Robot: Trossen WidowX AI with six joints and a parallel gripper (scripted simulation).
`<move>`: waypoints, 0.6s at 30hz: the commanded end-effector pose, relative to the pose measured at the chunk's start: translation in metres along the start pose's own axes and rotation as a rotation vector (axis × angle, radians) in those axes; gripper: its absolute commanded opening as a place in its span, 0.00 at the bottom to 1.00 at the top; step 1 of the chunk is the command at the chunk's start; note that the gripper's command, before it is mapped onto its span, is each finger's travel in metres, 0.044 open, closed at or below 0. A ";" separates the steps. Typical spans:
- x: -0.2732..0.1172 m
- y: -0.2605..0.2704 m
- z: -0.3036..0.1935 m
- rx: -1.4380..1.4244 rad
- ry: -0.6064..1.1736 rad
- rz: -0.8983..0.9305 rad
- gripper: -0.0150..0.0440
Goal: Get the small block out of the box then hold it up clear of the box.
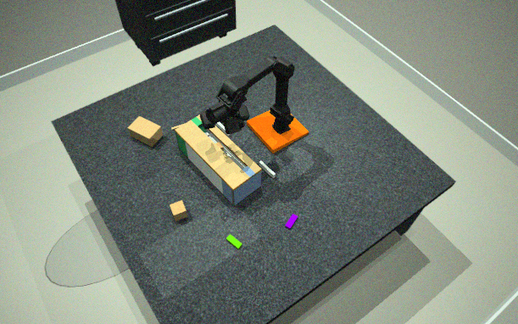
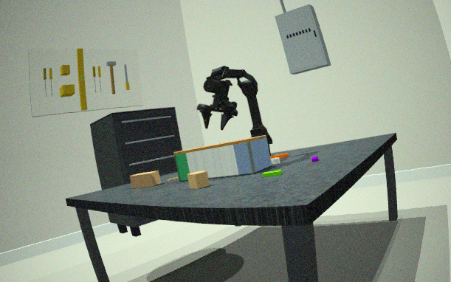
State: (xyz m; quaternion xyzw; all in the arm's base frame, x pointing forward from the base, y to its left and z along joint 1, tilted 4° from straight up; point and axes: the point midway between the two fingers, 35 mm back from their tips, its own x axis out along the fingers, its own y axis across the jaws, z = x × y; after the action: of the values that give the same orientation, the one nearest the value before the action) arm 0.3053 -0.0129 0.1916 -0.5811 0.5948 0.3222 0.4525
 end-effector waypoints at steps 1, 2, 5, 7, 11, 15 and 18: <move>0.009 0.025 0.048 -0.257 -0.054 0.077 0.93; 0.010 0.029 0.054 -0.292 -0.061 0.087 0.93; 0.010 0.030 0.056 -0.303 -0.063 0.091 0.93; 0.010 0.030 0.057 -0.303 -0.063 0.091 0.93; 0.014 0.030 0.058 -0.303 -0.063 0.091 0.93; 0.020 0.031 0.061 -0.303 -0.063 0.091 0.93; 0.024 0.032 0.062 -0.303 -0.063 0.091 0.93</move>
State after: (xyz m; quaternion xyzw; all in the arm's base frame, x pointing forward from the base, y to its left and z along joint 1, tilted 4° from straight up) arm 0.2862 0.0372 0.1459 -0.6054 0.5525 0.4429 0.3635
